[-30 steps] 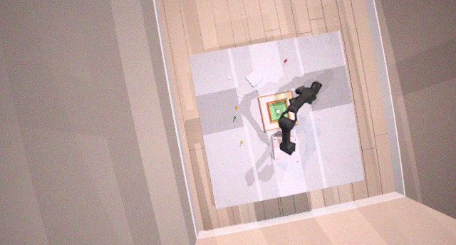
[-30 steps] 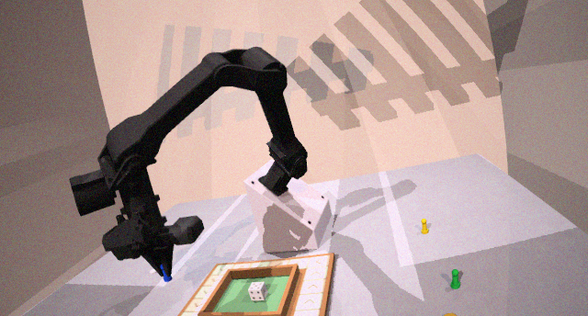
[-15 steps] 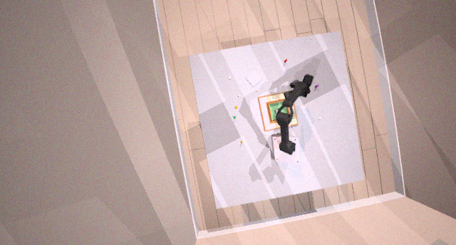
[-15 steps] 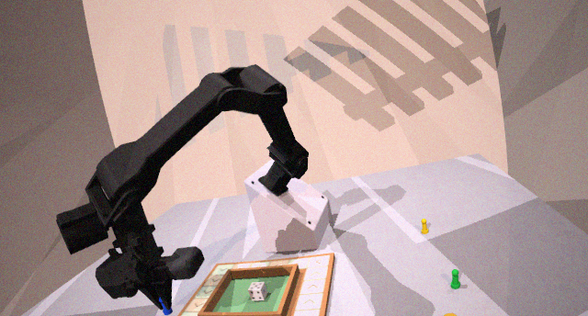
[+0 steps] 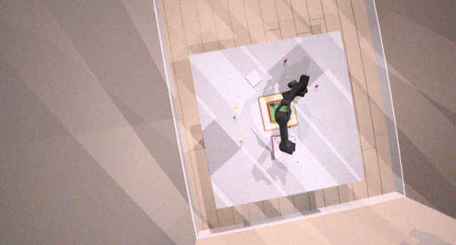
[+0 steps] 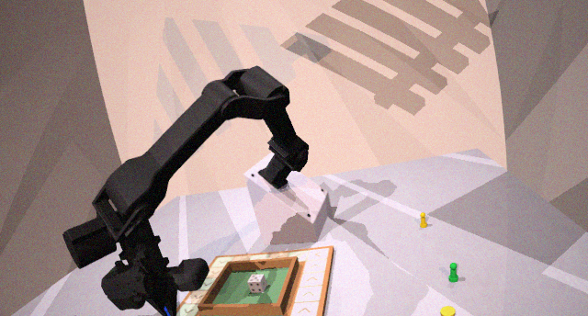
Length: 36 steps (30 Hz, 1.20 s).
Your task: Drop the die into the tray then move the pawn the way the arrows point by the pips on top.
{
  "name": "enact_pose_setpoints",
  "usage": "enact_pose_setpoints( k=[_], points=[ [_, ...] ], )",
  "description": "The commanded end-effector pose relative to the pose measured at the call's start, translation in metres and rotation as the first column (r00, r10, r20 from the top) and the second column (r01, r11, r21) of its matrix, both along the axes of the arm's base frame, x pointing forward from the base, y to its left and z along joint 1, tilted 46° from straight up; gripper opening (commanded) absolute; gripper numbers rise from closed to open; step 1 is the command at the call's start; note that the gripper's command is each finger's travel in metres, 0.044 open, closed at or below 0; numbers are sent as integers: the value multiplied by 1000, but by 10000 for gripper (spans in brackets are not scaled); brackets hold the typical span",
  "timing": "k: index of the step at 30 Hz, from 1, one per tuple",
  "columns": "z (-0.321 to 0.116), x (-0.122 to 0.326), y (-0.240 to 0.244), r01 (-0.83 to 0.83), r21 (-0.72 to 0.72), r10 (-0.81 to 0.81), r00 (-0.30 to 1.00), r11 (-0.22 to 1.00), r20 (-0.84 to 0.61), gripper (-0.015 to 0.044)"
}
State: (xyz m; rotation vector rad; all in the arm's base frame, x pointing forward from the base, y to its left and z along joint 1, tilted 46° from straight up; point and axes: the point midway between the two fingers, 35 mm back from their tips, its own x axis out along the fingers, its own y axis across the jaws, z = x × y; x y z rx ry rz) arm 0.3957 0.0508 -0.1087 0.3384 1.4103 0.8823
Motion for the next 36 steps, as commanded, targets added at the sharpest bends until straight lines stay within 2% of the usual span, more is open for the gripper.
enact_pose_setpoints(
  k=[1, 10, 20, 24, 27, 31, 36],
  points=[
    [-4, -2, 3, 5, 5, -5, 1000, 1000, -6, 0],
    [-13, -3, 12, 5, 6, -5, 1000, 1000, -6, 0],
    [-7, 0, 7, 1, 0, -1, 1000, 1000, 2, 263],
    [24, 4, -25, 5, 3, -5, 1000, 1000, -5, 367],
    [26, 4, -27, 5, 3, -5, 1000, 1000, -6, 440],
    [32, -2, -30, 9, 1, -9, 1000, 1000, -9, 440],
    [74, -52, -53, 39, -12, -40, 998, 999, -38, 440]
  ],
)
